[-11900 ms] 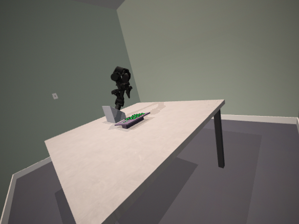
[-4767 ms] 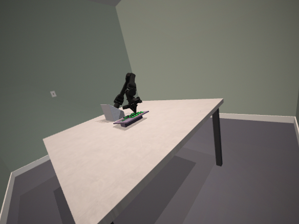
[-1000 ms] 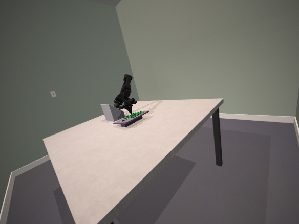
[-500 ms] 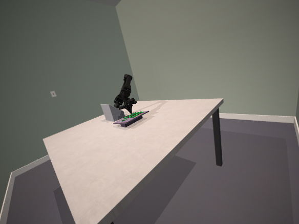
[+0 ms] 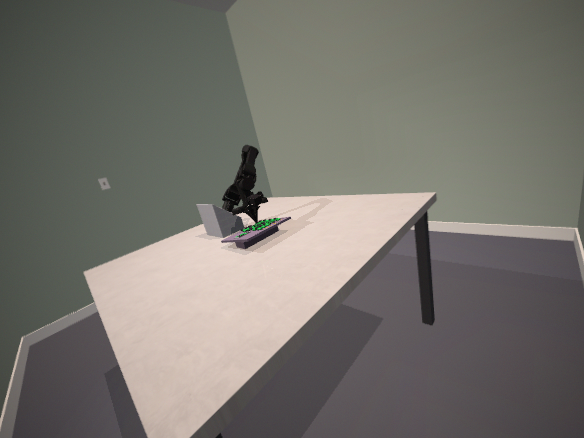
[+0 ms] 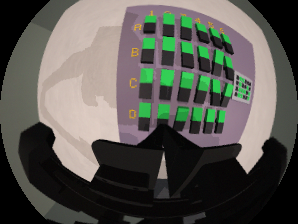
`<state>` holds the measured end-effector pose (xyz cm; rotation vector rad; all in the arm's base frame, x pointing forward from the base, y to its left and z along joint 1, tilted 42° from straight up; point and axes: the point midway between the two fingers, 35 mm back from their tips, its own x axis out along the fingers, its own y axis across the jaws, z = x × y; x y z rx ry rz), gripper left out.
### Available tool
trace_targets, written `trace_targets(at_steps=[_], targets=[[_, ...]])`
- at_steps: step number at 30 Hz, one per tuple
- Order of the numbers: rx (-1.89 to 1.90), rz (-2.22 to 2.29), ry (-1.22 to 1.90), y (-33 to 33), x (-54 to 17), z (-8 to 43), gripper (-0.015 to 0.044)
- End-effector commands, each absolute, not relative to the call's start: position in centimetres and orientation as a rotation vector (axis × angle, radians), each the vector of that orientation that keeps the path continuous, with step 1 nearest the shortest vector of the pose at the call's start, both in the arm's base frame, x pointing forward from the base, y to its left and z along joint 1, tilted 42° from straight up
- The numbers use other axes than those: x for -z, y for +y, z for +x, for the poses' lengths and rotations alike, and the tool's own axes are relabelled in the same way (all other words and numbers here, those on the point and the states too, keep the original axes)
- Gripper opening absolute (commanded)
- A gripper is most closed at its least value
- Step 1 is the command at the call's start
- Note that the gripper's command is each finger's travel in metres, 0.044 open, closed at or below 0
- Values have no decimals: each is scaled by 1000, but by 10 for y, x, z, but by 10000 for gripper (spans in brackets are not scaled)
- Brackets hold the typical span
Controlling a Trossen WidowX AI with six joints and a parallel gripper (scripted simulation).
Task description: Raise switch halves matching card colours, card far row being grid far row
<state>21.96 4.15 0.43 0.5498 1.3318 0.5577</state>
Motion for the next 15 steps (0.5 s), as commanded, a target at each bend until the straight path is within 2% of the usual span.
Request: trace_targets(at_steps=[1,15], targets=[[-557,557,1332,42,-4,219,0],[-557,557,1332,44,-2,220,0]])
